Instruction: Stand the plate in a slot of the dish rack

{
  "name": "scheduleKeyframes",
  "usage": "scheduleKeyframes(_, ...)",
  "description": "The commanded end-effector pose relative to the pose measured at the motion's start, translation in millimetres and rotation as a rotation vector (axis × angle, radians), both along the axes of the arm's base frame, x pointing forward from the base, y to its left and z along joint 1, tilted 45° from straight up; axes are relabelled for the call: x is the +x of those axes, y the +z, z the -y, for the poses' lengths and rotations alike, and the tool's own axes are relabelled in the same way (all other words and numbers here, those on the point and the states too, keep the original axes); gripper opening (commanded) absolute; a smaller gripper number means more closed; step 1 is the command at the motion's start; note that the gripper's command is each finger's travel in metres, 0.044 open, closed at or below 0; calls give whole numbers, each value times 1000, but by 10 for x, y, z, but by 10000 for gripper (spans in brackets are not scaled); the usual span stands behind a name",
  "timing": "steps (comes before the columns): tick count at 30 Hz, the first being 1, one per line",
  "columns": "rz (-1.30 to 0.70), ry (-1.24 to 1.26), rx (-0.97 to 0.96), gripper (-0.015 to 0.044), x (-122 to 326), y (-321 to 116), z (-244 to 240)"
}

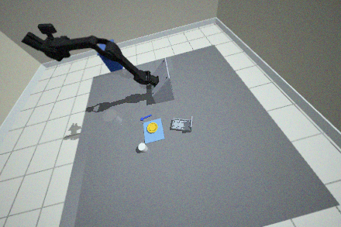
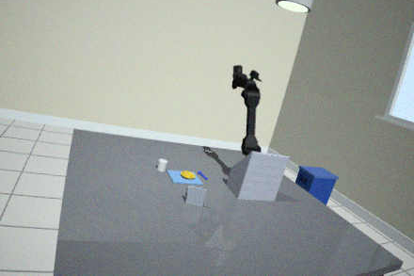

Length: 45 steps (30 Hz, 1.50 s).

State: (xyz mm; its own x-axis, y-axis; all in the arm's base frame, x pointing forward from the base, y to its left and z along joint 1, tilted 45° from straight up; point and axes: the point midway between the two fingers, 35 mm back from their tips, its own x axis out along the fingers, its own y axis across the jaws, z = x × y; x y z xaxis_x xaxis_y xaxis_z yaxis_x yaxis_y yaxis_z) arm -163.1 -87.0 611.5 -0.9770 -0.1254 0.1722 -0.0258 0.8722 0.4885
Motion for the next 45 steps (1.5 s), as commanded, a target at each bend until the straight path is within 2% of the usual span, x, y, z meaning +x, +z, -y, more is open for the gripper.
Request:
scheduleKeyframes(1, -8, 58, 76, 400, 19, -55, 233)
scheduleKeyframes(20, -109, 322, 456, 400, 363, -362, 1209)
scheduleKeyframes(29, -185, 428, 694, 400, 658, -650, 1686)
scheduleKeyframes(45, -351, 606, 970, 400, 1215, -1080, 2219)
